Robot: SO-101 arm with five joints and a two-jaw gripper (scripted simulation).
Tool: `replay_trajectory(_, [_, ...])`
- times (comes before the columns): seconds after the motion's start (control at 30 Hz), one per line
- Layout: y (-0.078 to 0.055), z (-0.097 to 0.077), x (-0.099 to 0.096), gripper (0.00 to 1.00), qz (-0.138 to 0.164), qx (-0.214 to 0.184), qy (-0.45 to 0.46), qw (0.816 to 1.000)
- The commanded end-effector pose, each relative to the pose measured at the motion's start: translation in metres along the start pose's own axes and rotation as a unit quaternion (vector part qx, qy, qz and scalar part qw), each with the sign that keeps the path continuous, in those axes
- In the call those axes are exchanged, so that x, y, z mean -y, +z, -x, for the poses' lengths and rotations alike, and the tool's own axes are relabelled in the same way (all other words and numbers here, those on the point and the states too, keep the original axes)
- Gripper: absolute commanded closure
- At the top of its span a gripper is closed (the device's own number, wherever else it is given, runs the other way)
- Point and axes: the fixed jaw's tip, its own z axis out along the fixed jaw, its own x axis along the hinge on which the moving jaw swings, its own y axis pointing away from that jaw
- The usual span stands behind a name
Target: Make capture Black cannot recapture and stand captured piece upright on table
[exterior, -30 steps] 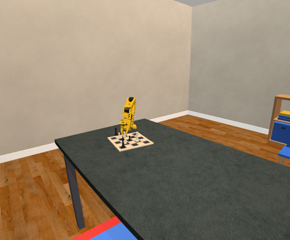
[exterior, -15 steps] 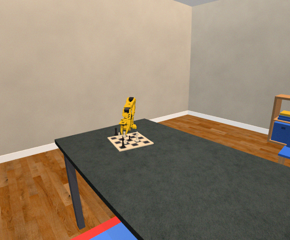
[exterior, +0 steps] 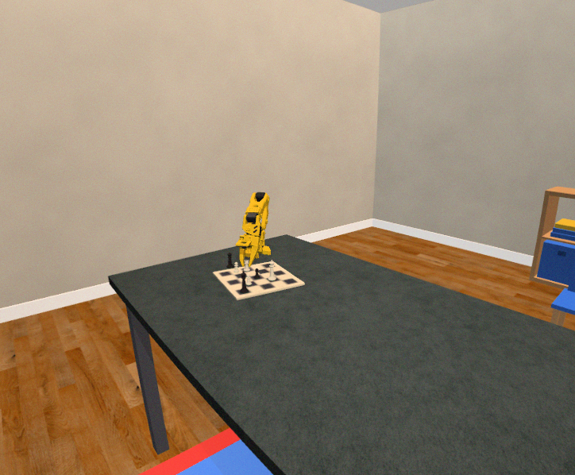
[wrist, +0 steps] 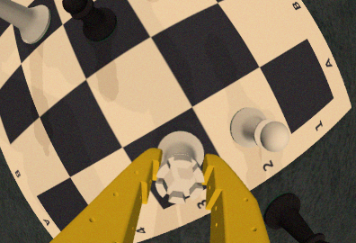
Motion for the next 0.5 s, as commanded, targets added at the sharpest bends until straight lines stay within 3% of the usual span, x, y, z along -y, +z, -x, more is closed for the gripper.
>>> replay_trajectory(0.0, [-0.0003,0.001,0.0013,0.93,-0.002,0.0,0.003,1.0])
replay_trajectory(0.47, [-0.0003,0.001,0.0013,1.0,-0.002,0.0,0.003,1.0])
